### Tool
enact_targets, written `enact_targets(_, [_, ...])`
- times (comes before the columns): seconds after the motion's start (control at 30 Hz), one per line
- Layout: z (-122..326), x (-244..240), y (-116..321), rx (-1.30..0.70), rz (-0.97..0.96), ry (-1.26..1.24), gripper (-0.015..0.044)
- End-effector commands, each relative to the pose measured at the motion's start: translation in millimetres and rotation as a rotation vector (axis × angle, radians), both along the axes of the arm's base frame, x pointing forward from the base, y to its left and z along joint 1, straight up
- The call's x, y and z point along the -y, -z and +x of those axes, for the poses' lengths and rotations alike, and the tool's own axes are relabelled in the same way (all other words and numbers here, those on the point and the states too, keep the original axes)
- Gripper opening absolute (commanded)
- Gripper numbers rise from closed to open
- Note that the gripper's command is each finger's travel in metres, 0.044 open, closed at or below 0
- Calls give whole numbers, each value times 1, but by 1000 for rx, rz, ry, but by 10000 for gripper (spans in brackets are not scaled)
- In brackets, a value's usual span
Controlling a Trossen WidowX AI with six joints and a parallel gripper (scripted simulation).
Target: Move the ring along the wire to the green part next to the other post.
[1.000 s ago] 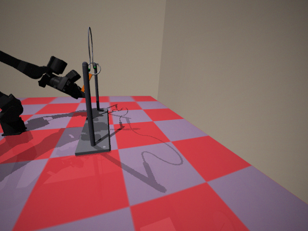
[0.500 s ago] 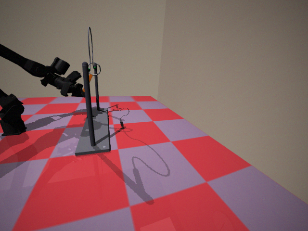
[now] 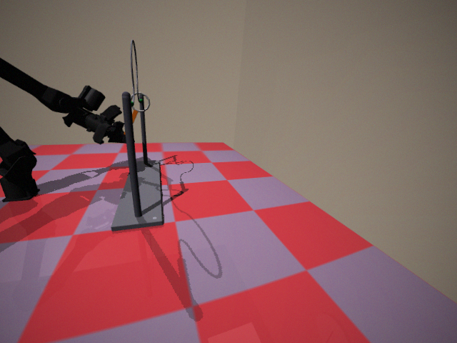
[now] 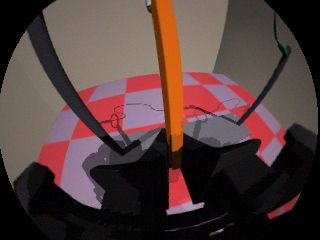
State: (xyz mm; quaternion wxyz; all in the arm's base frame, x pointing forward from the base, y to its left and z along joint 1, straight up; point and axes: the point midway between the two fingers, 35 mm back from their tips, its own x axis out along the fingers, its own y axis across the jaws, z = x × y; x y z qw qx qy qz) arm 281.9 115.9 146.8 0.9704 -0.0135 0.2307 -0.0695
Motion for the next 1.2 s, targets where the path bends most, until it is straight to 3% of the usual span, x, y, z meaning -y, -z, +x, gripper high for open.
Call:
enact_targets(0.0, [1, -5, -3, 8, 12, 4, -150])
enact_targets(1.17, [1, -40, -3, 13, 21, 3, -150])
